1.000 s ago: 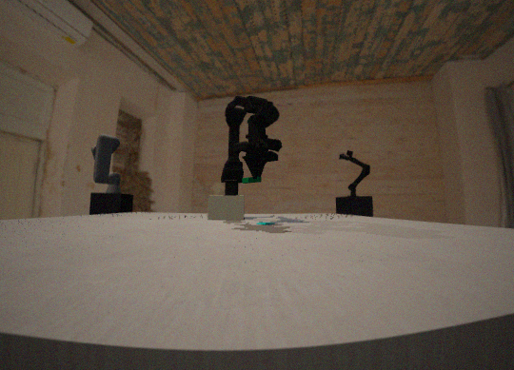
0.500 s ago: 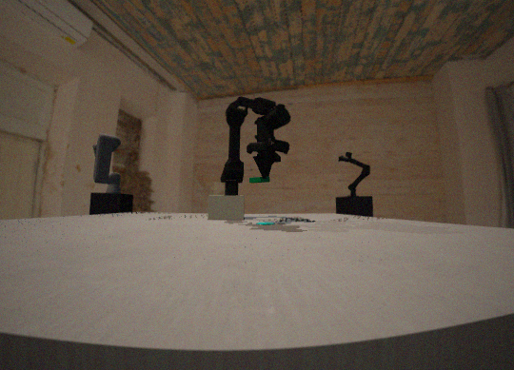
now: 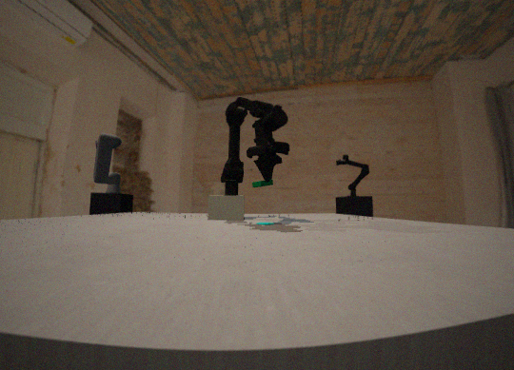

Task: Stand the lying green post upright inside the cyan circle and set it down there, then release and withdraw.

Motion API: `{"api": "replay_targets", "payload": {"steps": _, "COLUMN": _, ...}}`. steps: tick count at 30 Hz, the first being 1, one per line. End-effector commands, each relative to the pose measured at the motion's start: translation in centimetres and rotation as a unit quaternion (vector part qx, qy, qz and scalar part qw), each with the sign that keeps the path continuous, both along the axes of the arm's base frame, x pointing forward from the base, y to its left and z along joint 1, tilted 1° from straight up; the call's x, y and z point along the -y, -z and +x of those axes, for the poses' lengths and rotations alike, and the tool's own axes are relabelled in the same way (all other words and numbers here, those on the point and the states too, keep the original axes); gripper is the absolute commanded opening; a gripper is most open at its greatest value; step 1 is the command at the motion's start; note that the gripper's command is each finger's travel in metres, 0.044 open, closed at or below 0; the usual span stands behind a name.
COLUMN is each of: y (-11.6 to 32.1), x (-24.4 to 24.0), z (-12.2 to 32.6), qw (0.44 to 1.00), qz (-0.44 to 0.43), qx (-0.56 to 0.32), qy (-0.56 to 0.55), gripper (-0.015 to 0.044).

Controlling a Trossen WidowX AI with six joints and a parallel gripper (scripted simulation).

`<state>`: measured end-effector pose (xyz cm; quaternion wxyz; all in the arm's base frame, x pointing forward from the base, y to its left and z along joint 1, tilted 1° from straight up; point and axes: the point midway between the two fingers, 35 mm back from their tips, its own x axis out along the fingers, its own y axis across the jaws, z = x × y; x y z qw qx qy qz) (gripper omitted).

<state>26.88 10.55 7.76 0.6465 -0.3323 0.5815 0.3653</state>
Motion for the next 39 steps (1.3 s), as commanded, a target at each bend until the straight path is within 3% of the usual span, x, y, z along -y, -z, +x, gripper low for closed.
{"api": "replay_targets", "payload": {"steps": 1, "y": 0.5, "x": 0.0, "z": 0.2, "qw": 1.000, "qz": 0.015, "qx": 0.002, "qy": 0.006, "gripper": 0.0023}}
{"api": "replay_targets", "payload": {"steps": 39, "y": 3.1, "x": -0.5, "z": 2.5, "qw": 0.986, "qz": 0.148, "qx": 0.047, "qy": 0.053, "gripper": 0.0023}}
